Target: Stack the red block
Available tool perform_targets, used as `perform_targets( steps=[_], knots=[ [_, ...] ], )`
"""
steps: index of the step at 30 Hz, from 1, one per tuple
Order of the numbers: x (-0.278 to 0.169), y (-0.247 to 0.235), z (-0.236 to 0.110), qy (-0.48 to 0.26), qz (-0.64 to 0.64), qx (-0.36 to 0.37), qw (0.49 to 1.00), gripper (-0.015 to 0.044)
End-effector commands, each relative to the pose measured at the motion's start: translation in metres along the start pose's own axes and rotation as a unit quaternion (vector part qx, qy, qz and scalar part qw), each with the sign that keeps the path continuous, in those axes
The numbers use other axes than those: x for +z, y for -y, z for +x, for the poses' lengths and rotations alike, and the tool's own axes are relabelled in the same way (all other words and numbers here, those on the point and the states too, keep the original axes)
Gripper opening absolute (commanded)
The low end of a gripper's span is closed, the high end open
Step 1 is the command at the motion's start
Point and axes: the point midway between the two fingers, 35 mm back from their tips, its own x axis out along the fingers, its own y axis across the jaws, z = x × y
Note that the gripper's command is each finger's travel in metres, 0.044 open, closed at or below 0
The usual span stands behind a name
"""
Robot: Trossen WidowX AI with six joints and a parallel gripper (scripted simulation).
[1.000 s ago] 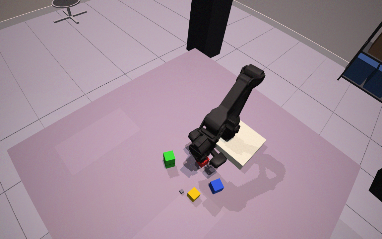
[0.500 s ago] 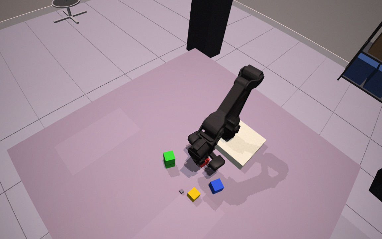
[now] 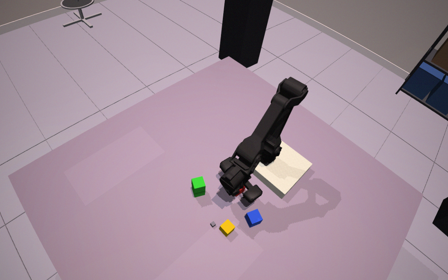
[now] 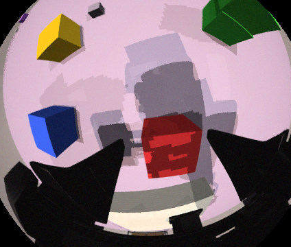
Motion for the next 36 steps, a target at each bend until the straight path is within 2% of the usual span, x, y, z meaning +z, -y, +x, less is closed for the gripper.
perform_targets(
  steps=[1,17,27,34,36],
  knots=[
    [-0.0017,-0.0002,0.0069,-0.002,-0.003,0.002,1.0,0.044],
    [-0.0017,-0.0002,0.0069,-0.002,-0.003,0.002,1.0,0.044],
    [-0.0017,-0.0002,0.0069,-0.002,-0.003,0.002,1.0,0.0177],
    [-0.0017,-0.0002,0.0069,-0.002,-0.003,0.002,1.0,0.0131],
    [-0.0015,-0.0002,0.0039,-0.002,-0.003,0.002,1.0,0.0078]
  ],
)
